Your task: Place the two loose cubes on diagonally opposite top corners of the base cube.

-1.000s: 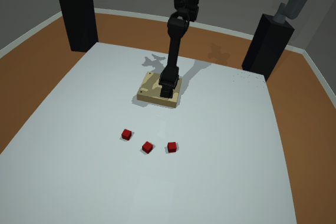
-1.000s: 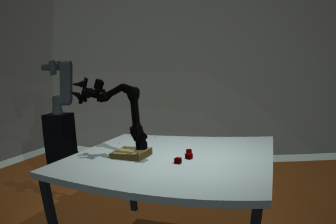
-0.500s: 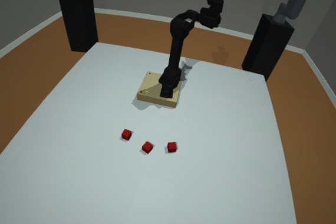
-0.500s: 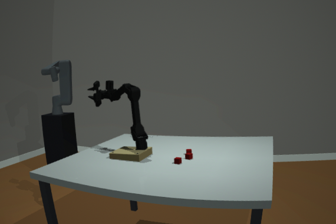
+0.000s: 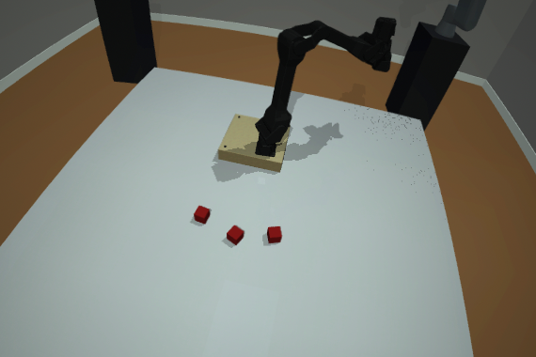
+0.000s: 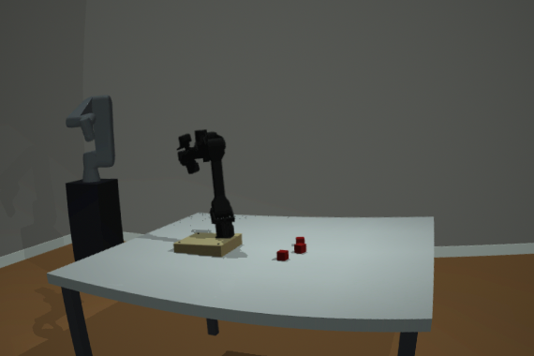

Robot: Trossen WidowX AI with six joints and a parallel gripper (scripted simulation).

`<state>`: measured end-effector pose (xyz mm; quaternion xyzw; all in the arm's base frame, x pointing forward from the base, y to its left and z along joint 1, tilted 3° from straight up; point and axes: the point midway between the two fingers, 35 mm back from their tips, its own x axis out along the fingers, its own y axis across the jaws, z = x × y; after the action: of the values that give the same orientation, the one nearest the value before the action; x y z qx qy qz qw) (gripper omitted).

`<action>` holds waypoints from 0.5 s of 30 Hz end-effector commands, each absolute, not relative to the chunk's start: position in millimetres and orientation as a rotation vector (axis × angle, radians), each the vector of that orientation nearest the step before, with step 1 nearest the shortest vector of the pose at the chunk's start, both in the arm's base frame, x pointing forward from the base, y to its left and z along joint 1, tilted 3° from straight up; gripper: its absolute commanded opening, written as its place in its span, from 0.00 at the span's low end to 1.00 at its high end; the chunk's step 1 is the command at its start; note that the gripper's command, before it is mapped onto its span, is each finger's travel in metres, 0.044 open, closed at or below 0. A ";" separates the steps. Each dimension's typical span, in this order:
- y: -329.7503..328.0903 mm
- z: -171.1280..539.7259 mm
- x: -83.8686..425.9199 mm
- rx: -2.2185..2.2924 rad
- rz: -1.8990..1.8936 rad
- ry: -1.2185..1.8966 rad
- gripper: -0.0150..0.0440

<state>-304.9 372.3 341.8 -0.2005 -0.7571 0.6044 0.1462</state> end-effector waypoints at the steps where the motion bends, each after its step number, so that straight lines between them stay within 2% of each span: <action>1: 410.4 327.8 -258.4 -0.763 1.730 -2.064 0.70; 15: 479.5 278.7 -72.8 -1.272 1.688 -1.575 0.70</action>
<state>-117.4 470.0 289.6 -0.4248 -0.6155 0.6219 0.2323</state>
